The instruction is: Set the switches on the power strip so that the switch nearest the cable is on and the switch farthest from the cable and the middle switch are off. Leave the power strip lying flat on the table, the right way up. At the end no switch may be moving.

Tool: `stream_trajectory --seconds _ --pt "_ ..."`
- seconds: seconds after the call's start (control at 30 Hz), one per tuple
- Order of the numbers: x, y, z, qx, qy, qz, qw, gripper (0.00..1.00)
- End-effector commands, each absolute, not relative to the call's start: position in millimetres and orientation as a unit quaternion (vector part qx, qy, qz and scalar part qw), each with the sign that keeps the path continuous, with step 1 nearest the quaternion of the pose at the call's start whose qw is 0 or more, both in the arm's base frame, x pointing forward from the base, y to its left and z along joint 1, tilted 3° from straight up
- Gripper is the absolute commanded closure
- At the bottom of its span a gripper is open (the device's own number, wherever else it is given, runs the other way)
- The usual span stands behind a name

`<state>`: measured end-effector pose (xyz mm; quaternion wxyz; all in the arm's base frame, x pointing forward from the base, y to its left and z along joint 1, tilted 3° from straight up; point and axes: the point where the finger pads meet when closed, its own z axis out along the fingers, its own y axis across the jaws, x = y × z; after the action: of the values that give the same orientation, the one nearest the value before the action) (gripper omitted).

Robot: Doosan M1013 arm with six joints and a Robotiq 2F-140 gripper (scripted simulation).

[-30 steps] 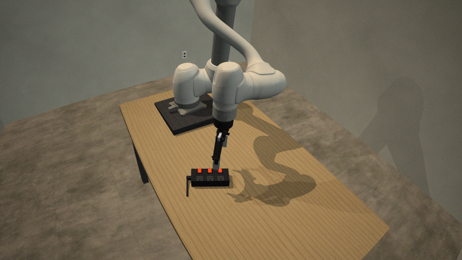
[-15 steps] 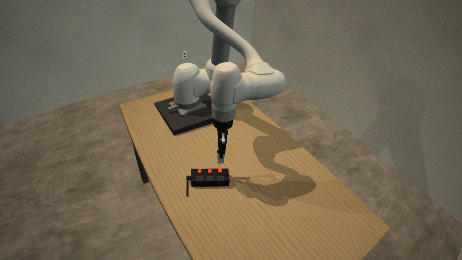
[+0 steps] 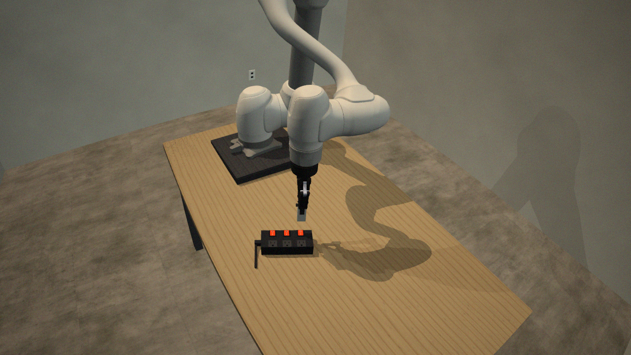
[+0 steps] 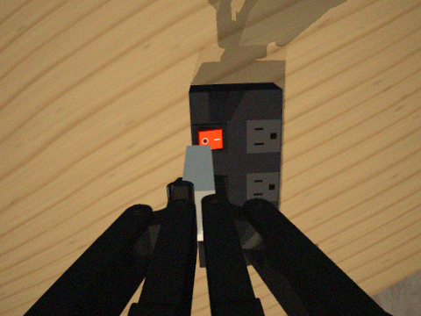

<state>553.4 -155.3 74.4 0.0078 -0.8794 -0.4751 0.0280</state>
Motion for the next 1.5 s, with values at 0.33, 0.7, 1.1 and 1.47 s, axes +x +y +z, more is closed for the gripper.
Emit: stream_trajectory --seconds 0.33,0.7,1.1,1.47 --pt "553.4 -155.3 74.0 -0.879 -0.475 0.028 0.008 1.0" --pt "553.0 -155.4 67.8 -0.879 -0.475 0.028 0.008 1.0" --pt "552.4 -155.7 55.8 -0.879 -0.475 0.028 0.008 1.0" --pt "551.7 -156.0 43.8 -0.879 -0.475 0.028 0.008 1.0"
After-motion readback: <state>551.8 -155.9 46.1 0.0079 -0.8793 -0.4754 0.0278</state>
